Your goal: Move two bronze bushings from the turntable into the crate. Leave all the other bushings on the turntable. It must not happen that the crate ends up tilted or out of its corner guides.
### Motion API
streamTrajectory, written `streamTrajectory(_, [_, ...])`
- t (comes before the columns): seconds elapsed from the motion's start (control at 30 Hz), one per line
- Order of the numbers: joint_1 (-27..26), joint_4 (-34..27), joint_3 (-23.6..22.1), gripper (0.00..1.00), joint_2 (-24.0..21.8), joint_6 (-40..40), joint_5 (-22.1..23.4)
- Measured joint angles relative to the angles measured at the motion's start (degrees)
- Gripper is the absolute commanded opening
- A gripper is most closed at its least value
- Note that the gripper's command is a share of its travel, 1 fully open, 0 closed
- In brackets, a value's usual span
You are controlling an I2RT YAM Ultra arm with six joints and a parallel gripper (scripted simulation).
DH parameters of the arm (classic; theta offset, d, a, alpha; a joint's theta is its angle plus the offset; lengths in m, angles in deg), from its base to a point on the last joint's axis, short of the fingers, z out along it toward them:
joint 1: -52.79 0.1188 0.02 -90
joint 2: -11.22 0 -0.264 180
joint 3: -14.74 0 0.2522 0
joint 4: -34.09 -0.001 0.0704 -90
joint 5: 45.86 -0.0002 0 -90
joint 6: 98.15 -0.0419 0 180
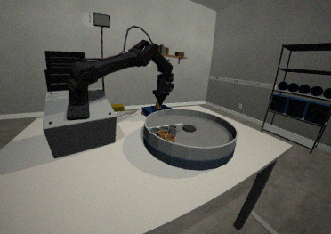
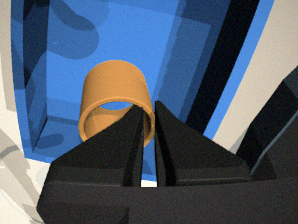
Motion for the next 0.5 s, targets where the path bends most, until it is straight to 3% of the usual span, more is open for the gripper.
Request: streamTrajectory(0.5, [0.0,0.5,0.0,0.00,-0.2,0.0,0.0])
